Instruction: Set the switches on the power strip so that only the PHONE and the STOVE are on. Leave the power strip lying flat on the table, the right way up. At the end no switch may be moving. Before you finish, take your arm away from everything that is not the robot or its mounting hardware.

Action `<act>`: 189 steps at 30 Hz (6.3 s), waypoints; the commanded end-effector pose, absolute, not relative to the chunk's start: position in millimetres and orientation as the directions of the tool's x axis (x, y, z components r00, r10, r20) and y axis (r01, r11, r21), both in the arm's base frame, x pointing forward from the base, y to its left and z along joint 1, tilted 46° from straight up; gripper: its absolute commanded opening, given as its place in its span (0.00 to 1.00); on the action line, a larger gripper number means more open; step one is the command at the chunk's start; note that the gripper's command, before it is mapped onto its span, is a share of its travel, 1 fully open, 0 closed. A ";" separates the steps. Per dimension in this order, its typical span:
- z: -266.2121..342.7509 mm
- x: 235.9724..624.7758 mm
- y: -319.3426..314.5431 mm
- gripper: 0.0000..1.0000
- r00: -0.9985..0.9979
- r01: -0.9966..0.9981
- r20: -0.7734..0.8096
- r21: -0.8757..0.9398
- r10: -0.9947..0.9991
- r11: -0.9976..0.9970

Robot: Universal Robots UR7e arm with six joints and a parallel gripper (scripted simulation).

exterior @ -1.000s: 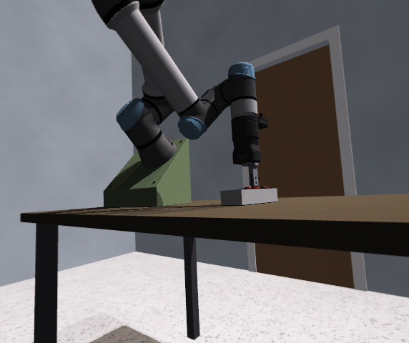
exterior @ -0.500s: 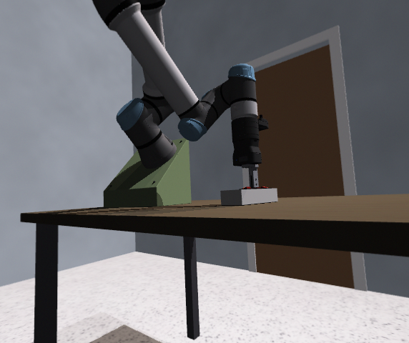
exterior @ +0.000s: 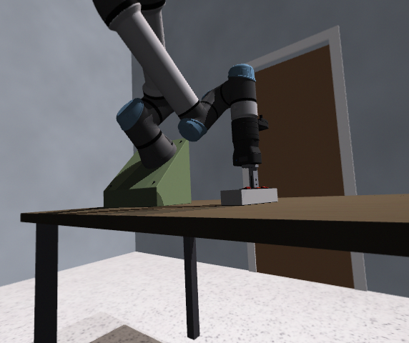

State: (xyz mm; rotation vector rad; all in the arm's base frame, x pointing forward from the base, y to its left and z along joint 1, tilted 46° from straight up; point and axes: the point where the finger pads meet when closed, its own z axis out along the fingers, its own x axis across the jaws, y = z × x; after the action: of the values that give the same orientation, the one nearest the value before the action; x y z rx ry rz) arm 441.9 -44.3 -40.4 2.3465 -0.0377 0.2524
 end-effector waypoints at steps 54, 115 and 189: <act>-18.1 436.6 -21.6 0.00 0.980 -0.103 0.193 0.697 0.047 -0.710; 46.8 420.6 44.4 1.00 0.980 -0.103 0.193 0.697 0.047 -0.710; 54.9 418.6 52.6 1.00 0.980 -0.103 0.193 0.697 0.047 -0.710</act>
State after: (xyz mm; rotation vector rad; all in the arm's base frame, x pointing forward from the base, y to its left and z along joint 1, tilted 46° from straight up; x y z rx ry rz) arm 418.4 52.4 54.6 2.3465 -0.0388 0.2508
